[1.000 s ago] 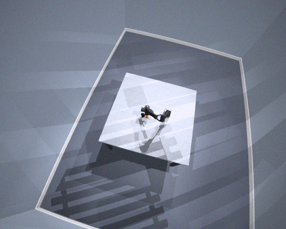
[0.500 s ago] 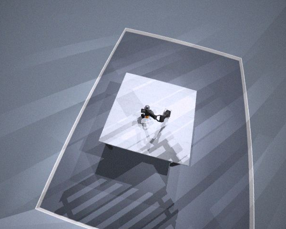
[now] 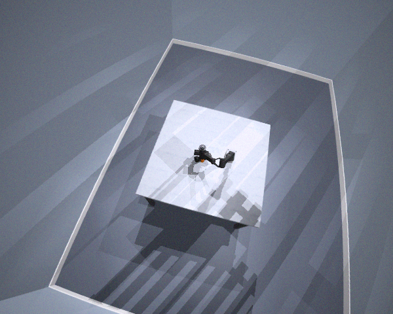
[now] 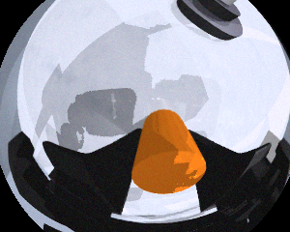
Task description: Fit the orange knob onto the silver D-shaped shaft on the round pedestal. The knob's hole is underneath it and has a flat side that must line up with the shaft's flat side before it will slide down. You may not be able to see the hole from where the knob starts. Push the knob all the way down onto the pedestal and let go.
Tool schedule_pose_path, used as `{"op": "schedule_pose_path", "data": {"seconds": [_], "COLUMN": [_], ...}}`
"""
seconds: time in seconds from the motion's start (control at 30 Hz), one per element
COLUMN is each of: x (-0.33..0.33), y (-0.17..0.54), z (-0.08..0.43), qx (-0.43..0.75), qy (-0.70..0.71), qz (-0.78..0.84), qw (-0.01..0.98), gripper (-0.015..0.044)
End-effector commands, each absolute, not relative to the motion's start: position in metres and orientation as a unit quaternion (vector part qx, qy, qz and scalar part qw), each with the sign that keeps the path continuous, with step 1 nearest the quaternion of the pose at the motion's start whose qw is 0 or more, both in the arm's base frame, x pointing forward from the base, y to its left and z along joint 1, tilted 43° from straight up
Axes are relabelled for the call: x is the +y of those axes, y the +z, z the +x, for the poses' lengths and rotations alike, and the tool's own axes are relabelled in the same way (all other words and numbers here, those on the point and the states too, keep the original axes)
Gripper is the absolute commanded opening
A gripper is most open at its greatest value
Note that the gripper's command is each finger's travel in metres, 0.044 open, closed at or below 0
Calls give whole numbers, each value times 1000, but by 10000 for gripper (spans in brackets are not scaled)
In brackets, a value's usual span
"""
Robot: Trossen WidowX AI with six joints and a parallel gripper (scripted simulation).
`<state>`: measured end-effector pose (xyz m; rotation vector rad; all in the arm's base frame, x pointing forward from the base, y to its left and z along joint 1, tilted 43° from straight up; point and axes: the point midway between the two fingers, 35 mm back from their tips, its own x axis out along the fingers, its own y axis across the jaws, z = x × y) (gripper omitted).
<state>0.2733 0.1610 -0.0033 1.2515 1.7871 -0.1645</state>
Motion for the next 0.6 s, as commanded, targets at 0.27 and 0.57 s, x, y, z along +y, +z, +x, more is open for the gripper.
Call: {"op": "schedule_pose_path", "data": {"seconds": [0.27,0.57], "x": [154,137], "y": [9,23], "z": [285,291], "qx": [713,714], "qy": [-39,-48], "qz": [510,508], "qw": [479,479], "gripper": [0,0]}}
